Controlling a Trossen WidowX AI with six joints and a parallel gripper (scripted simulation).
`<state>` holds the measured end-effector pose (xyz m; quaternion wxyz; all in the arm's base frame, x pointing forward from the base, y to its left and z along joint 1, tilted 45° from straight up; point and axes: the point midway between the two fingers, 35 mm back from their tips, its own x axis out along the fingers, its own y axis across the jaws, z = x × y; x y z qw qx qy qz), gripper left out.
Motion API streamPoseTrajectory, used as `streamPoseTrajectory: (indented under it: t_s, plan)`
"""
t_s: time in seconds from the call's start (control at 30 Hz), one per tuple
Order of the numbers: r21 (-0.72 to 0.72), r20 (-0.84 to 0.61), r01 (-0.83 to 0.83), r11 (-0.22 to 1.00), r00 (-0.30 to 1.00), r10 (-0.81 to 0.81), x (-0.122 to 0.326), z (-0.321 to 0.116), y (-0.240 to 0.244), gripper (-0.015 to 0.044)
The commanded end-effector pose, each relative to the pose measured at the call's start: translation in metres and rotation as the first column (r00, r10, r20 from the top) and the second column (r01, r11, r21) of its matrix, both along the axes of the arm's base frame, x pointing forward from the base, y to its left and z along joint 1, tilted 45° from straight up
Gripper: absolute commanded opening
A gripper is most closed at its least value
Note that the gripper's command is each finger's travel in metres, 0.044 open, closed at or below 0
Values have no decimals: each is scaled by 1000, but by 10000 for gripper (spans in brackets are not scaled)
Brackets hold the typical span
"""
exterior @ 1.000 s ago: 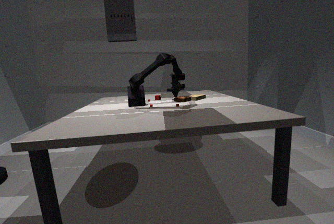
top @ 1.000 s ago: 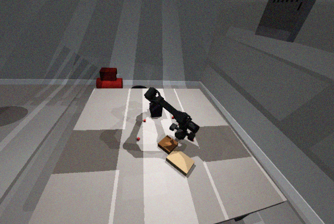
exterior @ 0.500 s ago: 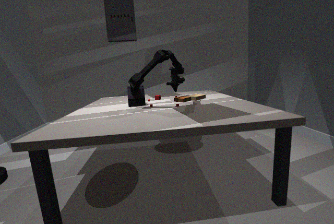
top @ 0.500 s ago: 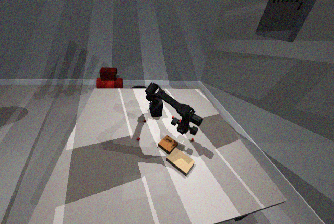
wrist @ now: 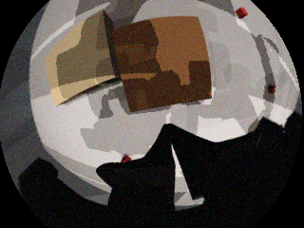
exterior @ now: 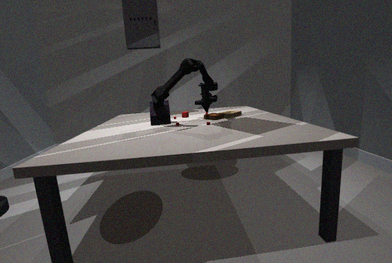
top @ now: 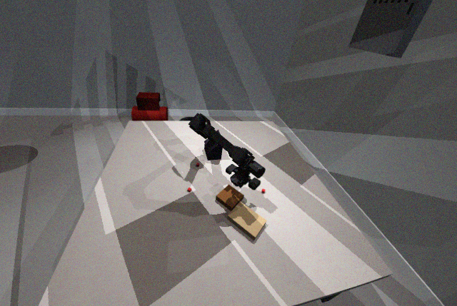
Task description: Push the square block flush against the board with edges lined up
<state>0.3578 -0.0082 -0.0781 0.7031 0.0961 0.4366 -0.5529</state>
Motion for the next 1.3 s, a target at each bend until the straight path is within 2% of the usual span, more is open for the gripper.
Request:
streamPoseTrajectory:
  t_s: [0.0,1.27]
  plan:
    - [-14,-34,16,1000,999,-16,-10,-20,-23,0]
    - [-15,-33,15,1000,999,-16,19,11,-55,0]
